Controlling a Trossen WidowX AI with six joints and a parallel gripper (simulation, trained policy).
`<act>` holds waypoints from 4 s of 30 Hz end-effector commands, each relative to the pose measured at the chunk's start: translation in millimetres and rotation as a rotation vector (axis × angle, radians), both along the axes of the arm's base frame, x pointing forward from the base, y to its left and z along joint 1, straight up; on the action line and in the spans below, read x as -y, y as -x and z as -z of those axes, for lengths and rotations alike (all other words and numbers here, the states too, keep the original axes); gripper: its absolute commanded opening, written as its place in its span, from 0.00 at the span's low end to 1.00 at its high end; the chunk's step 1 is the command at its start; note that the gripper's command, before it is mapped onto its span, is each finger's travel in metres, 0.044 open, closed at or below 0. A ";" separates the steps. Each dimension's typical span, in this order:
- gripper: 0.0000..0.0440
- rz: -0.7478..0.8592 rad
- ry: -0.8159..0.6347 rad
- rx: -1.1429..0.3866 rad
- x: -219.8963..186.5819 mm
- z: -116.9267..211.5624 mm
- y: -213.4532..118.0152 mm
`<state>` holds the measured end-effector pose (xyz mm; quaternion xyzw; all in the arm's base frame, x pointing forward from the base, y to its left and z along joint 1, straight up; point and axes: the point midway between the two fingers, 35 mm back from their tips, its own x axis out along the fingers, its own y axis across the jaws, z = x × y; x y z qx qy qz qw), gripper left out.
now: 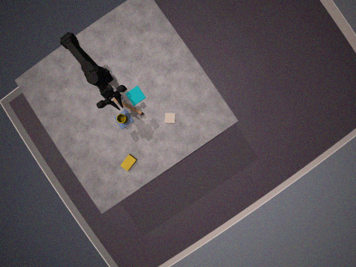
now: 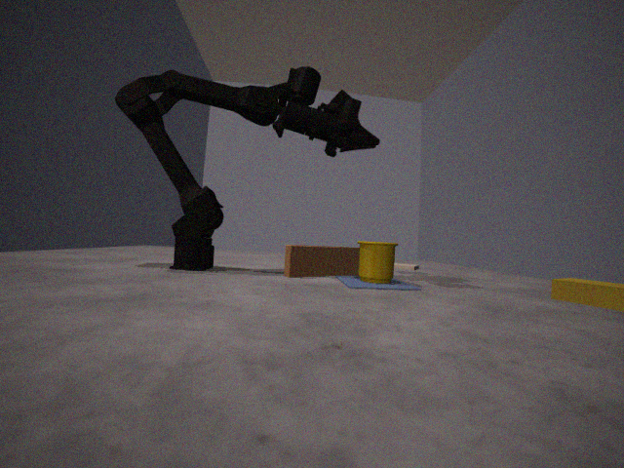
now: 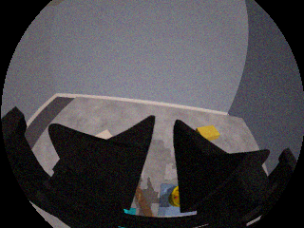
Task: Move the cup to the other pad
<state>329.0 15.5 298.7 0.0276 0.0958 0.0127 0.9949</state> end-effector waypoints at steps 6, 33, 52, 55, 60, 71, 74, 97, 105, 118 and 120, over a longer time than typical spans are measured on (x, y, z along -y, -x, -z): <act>0.21 -0.012 -0.039 -0.115 -10.5 7.3 -6.1; 0.26 0.005 -0.087 -0.528 -31.2 40.4 -16.2; 0.29 0.027 -0.008 -0.811 -26.1 68.5 -15.2; 0.28 0.028 0.012 -0.855 -23.3 73.3 -14.9; 0.28 0.027 0.049 -0.927 -17.0 81.9 -14.4; 0.30 0.009 0.134 -1.086 2.9 104.8 -12.5; 0.30 0.000 0.157 -1.127 9.1 111.7 -11.6; 0.35 -0.109 0.300 -1.348 53.8 179.1 -5.5; 0.38 -0.168 0.336 -1.391 60.3 212.5 -2.5; 0.00 -0.321 0.430 -1.419 61.6 238.6 3.9; 0.01 -0.339 0.438 -1.415 61.2 234.8 4.4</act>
